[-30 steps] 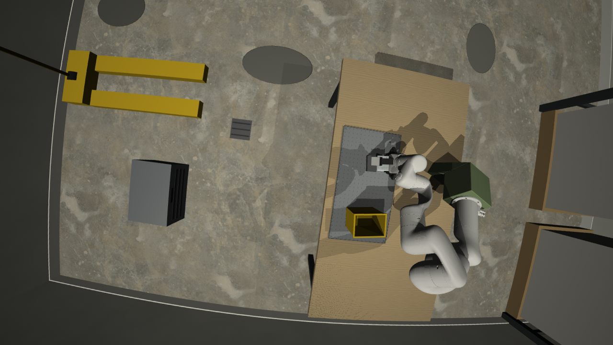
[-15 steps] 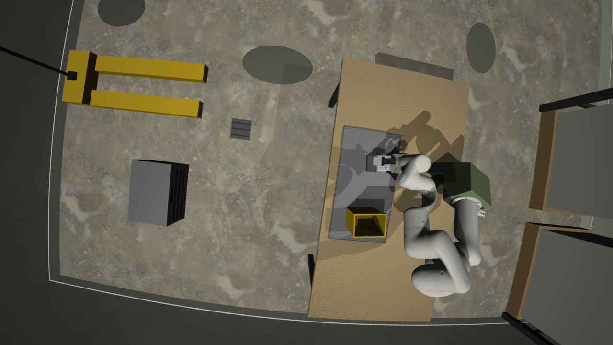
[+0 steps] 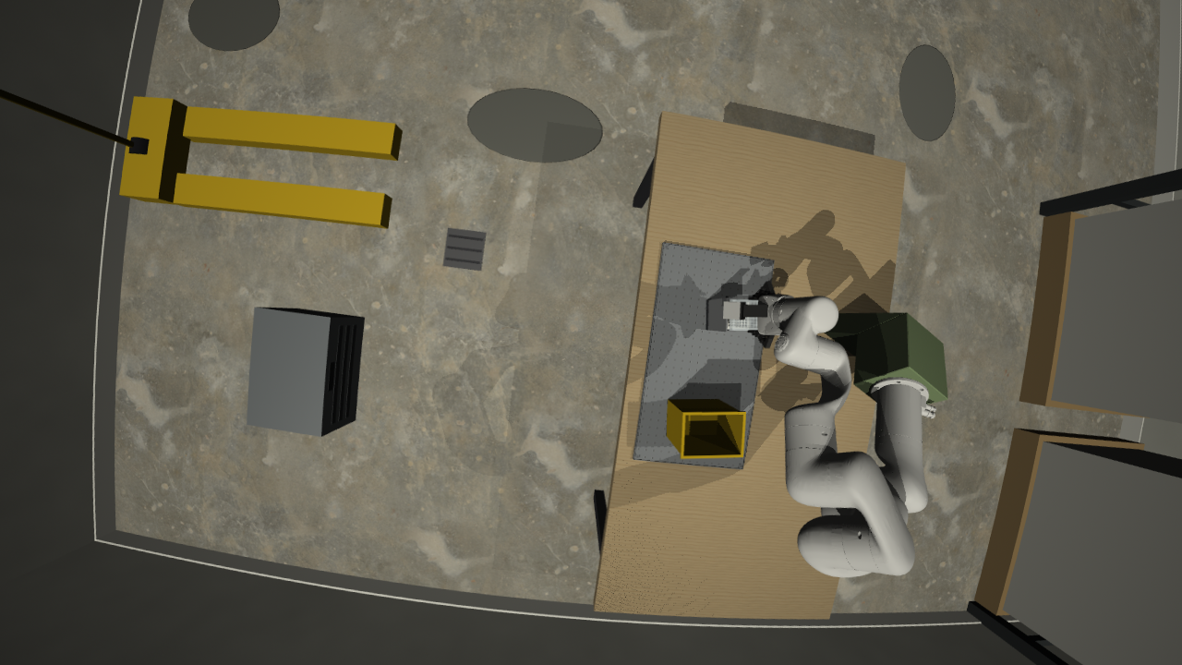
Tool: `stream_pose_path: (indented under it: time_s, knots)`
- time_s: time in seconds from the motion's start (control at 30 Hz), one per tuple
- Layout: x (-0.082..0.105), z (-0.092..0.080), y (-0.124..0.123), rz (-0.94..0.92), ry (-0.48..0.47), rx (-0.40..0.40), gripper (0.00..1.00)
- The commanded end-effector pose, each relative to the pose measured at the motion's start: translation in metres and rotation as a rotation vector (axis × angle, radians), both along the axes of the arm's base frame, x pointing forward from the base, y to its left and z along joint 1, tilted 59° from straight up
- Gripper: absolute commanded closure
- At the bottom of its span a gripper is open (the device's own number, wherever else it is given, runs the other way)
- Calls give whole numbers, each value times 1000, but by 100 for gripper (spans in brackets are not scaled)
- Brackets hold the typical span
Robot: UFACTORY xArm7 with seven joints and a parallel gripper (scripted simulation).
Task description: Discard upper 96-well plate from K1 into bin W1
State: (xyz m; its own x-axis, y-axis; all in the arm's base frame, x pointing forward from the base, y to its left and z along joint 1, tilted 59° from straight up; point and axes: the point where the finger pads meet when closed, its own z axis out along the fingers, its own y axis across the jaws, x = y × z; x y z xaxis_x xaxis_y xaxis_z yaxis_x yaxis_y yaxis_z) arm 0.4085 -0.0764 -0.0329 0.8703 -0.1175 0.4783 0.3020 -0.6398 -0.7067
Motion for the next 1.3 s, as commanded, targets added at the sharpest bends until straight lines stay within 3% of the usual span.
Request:
stream_pose_path:
  time_s: [0.0, 1.27]
  knots:
    - [-2, 2, -6, -4, 0, -3, 100]
    - [-24, 32, -49, -4, -1, -3, 100]
